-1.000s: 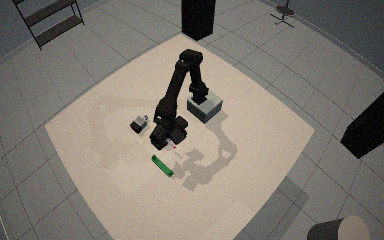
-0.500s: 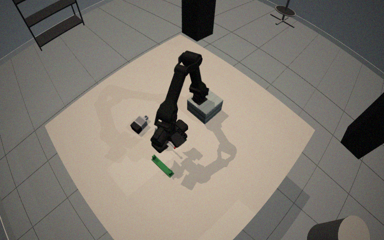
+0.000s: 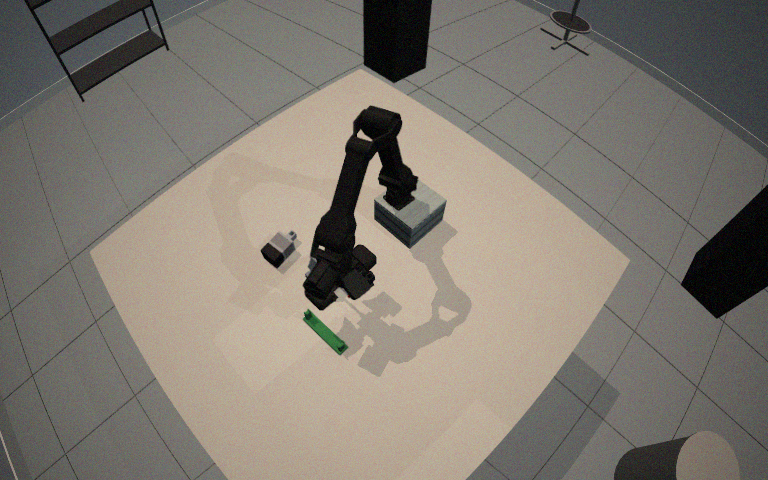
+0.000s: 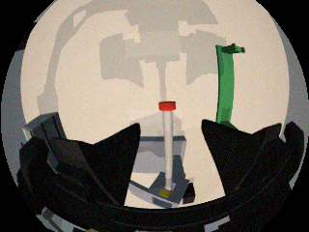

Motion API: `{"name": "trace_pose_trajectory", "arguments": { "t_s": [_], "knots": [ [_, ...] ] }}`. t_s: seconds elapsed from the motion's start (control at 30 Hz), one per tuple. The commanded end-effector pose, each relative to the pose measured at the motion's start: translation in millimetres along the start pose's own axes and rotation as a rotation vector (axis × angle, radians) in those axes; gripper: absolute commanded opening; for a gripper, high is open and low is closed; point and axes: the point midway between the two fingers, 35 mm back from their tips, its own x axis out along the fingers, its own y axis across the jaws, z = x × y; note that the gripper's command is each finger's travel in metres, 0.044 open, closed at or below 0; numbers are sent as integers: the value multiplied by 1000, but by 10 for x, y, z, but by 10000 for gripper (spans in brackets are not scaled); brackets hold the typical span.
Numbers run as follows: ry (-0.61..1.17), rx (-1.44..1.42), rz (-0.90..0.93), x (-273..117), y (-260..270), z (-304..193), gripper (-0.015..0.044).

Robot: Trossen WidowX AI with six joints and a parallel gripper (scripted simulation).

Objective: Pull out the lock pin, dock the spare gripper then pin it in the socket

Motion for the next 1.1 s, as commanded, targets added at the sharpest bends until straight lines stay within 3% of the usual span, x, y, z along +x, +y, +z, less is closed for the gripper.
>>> {"name": "trace_pose_trajectory", "arguments": {
  "t_s": [0.0,0.43,0.8,1.07],
  "knots": [
    [0,0,11,100,30,-1,300],
    [0,0,11,171,39,-1,300],
    [0,0,11,171,40,0,11],
    [0,0,11,171,37,0,0]
  ]
}}
